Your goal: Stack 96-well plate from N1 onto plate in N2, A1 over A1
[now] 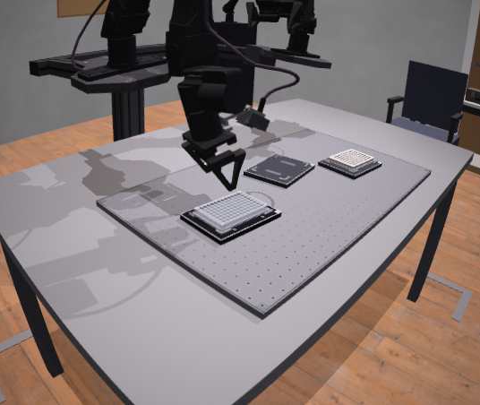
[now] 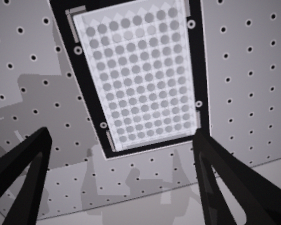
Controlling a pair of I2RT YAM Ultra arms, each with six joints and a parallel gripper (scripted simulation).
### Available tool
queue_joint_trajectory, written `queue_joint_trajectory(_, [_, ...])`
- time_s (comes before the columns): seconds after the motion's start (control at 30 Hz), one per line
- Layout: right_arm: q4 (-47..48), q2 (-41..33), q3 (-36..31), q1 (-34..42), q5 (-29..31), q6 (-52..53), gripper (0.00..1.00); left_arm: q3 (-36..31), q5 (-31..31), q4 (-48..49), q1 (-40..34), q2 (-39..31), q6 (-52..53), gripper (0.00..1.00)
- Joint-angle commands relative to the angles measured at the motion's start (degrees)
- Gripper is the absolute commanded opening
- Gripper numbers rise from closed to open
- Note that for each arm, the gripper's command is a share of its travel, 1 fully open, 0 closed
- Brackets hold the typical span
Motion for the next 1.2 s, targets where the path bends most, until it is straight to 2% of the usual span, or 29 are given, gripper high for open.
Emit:
queue_joint_trajectory(0.0, [-8.91, -0.48, 4.58, 4.58, 9.37, -2.65, 1.00, 0.23, 0.08, 1.24, -0.35, -1.32, 0.39, 1.00])
queue_joint_trajectory(0.13, [-13.91, 1.42, 9.70, 9.32, 14.79, -3.33, 1.00, 0.23, 0.08, 1.24, -0.35, -1.32, 0.39, 1.00])
queue_joint_trajectory(0.23, [-16.27, 2.84, 12.58, 11.35, 16.60, -3.34, 1.00, 0.23, 0.08, 1.24, -0.35, -1.32, 0.39, 1.00])
queue_joint_trajectory(0.57, [-16.61, 3.58, 14.46, 11.87, 16.12, -2.44, 1.00, 0.23, 0.08, 1.24, -0.35, -1.32, 0.39, 1.00])
queue_joint_trajectory(1.17, [-12.67, 9.08, 16.41, 10.77, 16.08, -3.53, 1.00, 0.23, 0.08, 1.24, -0.35, -1.32, 0.39, 1.00])
